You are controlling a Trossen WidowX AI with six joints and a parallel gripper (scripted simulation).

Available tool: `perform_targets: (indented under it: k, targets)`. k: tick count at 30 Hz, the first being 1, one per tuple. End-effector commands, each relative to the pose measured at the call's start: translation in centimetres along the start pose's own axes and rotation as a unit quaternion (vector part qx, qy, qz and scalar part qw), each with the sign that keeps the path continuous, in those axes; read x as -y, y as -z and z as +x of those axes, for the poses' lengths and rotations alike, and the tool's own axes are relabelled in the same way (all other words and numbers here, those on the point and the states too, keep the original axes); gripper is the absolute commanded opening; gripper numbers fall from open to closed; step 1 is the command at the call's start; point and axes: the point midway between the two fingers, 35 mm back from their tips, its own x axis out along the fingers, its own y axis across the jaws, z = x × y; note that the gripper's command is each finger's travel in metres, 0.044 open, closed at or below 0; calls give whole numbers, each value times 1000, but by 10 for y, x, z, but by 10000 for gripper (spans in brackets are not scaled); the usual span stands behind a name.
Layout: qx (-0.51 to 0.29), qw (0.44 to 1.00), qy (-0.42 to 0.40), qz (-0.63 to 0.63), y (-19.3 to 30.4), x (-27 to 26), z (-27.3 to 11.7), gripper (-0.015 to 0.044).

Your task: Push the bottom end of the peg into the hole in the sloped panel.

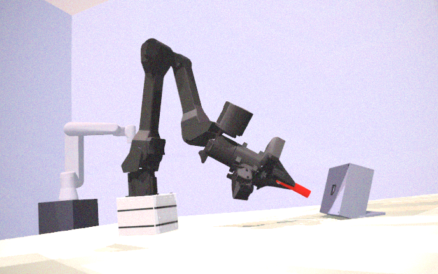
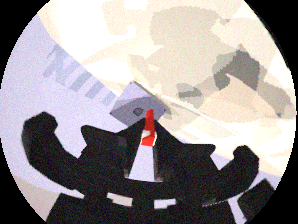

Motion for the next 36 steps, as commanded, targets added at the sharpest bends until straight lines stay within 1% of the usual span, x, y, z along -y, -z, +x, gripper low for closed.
perform_targets:
  k: [1,32,36]
  targets:
    - [-6,1000,-3,27,-2,2,-4,0]
    - [-58,983,-38,168,-4,-4,-27,0]
    - [-59,983,-39,171,-4,-4,-26,0]
